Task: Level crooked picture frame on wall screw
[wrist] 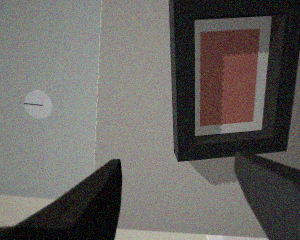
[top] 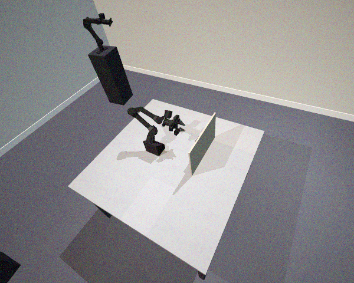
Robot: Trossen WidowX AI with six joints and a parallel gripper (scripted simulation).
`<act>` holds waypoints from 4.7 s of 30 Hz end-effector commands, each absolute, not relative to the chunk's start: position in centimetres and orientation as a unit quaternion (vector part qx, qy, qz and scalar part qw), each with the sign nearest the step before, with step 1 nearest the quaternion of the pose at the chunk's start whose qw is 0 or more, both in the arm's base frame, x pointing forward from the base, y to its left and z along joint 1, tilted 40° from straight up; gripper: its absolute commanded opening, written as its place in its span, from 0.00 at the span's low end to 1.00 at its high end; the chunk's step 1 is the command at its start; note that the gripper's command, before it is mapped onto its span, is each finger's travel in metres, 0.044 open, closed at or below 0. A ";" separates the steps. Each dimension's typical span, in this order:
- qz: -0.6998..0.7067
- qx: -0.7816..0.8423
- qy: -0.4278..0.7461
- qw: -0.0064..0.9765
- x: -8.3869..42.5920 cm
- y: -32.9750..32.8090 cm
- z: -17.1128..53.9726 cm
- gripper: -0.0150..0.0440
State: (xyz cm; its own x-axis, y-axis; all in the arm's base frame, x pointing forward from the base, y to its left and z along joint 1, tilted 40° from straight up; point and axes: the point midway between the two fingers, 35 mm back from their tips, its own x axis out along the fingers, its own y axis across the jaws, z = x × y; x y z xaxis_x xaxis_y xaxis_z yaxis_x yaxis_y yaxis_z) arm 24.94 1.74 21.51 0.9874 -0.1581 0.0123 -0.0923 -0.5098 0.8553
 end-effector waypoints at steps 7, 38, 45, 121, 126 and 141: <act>-0.036 0.866 -0.072 0.494 28.8 2.2 19.1 0.69; -0.034 0.866 -0.073 0.494 36.6 0.8 19.2 0.69; -0.034 0.866 -0.073 0.494 36.6 0.8 19.2 0.69; -0.033 0.865 -0.073 0.494 40.5 0.2 19.4 0.43; -0.033 0.865 -0.073 0.494 40.5 0.2 19.4 0.34; -0.033 0.865 -0.073 0.494 40.5 0.2 19.4 0.25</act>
